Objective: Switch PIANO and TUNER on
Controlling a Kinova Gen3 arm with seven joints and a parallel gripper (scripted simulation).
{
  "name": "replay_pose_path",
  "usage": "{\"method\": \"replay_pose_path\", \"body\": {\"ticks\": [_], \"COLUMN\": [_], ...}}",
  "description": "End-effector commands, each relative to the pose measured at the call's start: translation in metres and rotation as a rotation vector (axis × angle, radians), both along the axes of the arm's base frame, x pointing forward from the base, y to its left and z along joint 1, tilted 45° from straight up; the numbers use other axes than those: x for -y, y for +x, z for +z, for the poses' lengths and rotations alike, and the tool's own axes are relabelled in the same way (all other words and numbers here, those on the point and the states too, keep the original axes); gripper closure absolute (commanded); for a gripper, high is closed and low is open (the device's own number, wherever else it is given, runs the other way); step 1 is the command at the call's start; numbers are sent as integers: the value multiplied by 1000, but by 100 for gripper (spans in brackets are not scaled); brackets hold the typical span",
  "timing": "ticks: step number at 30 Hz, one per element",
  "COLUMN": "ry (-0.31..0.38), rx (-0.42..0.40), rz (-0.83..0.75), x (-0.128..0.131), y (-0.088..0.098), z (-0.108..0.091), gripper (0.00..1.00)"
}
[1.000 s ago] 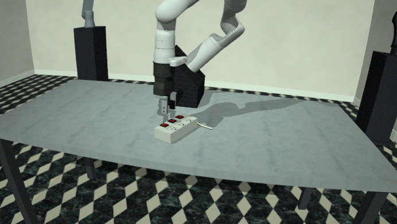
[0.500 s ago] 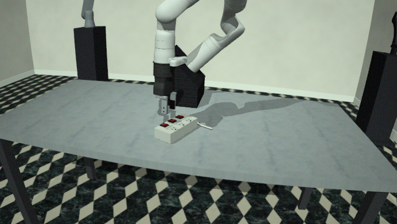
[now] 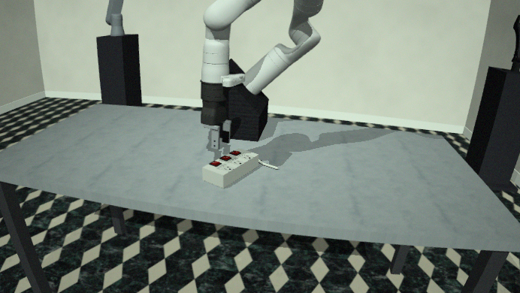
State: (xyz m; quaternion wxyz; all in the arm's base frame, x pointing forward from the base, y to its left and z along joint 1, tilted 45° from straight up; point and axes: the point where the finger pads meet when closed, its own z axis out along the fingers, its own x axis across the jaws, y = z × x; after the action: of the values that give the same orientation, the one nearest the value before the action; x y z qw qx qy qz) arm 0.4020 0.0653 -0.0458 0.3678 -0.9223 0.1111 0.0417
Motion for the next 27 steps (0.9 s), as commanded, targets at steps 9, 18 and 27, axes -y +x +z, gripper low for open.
{"method": "replay_pose_path", "body": {"ticks": [9,18,27], "ry": [-1,1,25], "rx": [1,10,161], "rz": [-1,8,215], "x": [1,1,11], "y": [1,2,5], "z": [0,5,101], "gripper": [0,0,0]}}
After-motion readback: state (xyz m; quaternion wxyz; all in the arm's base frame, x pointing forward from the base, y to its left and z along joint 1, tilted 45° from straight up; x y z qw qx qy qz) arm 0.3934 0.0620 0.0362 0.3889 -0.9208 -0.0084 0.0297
